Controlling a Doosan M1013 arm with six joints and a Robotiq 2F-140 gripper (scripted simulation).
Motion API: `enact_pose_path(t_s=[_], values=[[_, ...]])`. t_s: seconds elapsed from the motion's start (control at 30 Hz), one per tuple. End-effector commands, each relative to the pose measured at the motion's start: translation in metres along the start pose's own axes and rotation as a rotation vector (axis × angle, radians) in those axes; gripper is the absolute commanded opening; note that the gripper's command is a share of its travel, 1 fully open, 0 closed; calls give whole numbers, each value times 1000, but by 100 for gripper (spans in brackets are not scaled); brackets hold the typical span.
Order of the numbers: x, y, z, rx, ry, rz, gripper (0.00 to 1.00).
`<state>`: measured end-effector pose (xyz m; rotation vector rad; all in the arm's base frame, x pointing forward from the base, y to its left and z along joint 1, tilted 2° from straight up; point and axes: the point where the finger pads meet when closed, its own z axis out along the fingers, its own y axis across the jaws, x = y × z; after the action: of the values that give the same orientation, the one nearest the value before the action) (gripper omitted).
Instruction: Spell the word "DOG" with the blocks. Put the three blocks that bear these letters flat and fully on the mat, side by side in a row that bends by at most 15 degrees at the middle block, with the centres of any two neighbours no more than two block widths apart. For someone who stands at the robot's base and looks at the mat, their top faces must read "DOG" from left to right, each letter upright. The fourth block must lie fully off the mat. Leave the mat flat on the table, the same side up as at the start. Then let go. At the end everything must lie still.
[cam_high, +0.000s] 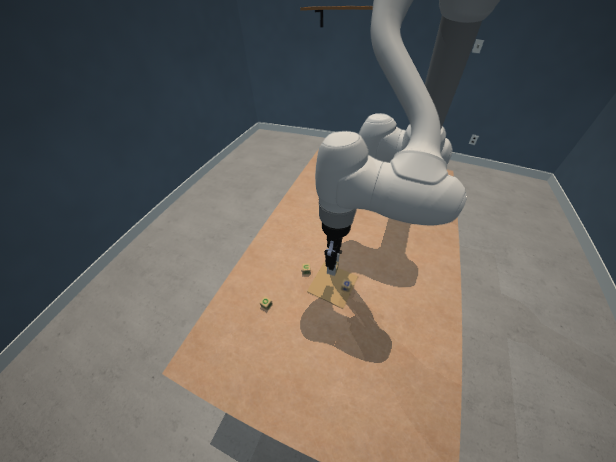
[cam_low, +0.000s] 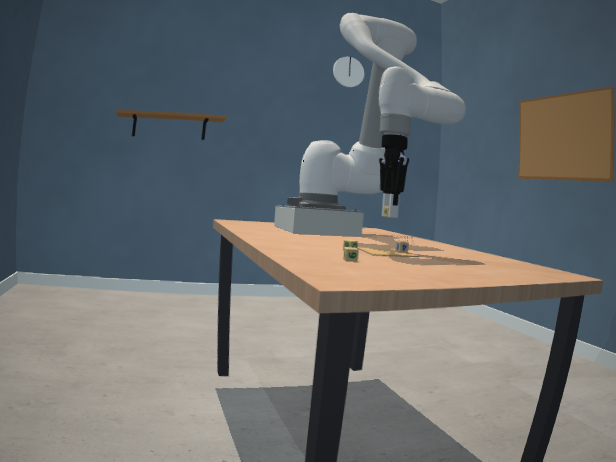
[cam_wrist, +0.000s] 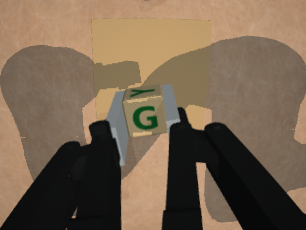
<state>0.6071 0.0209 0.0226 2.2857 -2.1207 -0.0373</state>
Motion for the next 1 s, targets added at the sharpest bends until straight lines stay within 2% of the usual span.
enact_pose_path(t_s=[0.0, 0.3, 0.97], values=[[0, 0, -1, 0, 0, 0, 16], [1, 0, -1, 0, 0, -32, 16], [17, 2, -1, 0, 0, -622, 16]])
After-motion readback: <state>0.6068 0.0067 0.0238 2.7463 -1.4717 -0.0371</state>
